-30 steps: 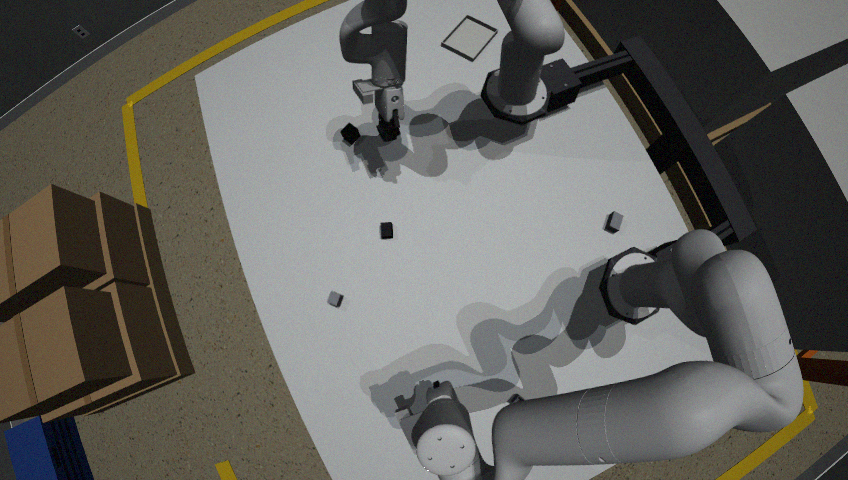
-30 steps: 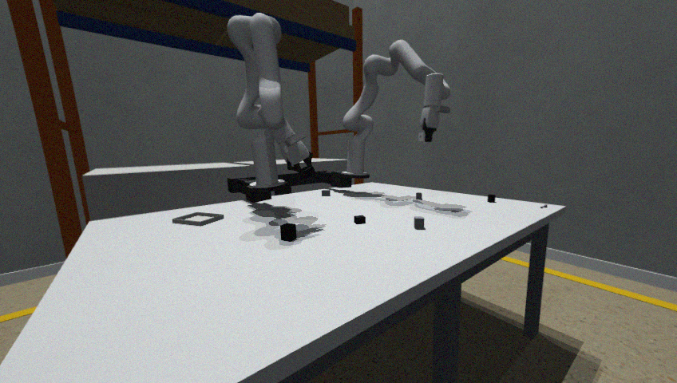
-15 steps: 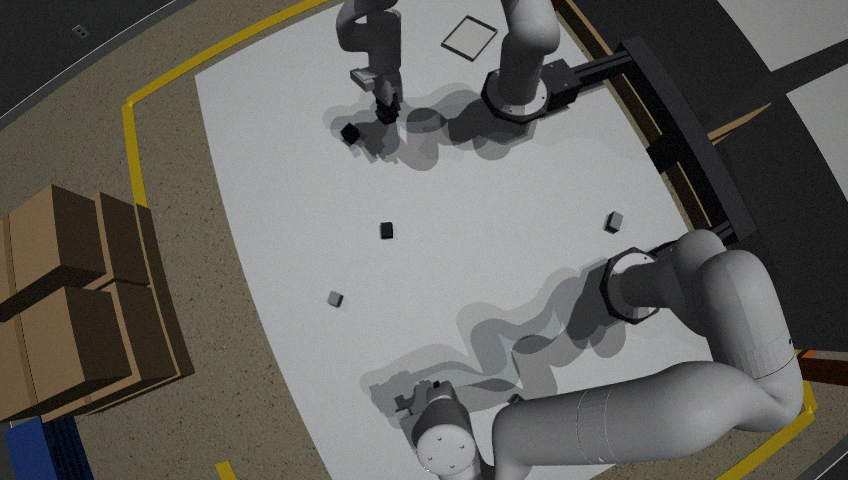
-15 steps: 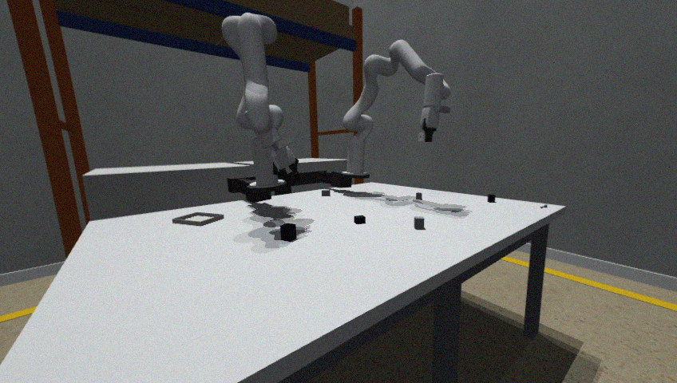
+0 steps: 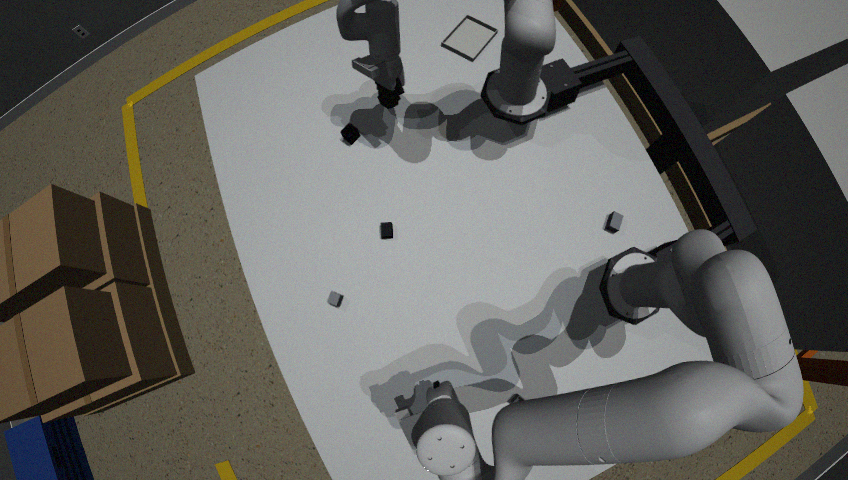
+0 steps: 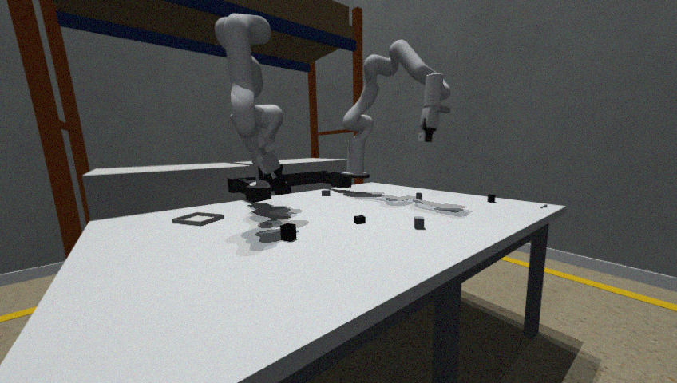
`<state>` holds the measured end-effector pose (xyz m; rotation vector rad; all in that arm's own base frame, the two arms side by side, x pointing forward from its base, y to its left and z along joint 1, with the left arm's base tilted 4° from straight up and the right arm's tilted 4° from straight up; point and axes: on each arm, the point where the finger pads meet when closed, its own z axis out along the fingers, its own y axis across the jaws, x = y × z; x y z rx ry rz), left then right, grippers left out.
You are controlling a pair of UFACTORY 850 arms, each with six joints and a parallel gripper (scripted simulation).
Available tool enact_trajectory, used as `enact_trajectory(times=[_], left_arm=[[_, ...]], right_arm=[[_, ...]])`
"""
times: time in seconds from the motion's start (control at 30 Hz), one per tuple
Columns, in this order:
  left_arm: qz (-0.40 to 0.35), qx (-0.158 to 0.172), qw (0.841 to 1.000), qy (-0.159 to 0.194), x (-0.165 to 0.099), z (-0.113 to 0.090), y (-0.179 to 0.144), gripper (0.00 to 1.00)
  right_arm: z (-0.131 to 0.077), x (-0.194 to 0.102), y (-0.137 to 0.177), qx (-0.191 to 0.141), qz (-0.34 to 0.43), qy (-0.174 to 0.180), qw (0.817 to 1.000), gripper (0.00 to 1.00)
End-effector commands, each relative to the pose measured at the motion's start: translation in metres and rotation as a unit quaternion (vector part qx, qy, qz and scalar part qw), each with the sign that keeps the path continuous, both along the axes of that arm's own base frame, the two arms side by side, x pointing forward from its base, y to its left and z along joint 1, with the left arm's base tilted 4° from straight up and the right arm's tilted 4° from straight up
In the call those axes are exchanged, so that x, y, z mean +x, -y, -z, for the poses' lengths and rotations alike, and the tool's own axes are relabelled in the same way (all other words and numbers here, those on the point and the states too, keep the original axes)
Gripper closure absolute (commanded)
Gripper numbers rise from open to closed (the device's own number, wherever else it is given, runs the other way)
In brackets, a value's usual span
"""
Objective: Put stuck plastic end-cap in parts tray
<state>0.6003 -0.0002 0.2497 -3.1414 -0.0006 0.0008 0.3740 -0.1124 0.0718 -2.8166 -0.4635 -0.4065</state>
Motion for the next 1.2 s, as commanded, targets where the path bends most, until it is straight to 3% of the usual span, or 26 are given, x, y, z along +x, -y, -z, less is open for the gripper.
enact_trajectory(times=[0.0,0.73,1.17], left_arm=[[0.0,0.0,1.0,0.001,0.001,-0.001,0.0,1.0],[0.0,0.0,1.0,0.001,0.001,-0.001,0.0,1.0],[0.0,0.0,1.0,0.001,0.001,-0.001,0.0,1.0]], right_arm=[[0.006,-0.013,0.025,-0.01,-0.033,-0.001,0.999,1.0],[0.032,-0.08,0.109,-0.046,-0.15,-0.001,0.988,1.0],[0.043,-0.116,0.14,-0.057,-0.205,0.002,0.977,1.0]])
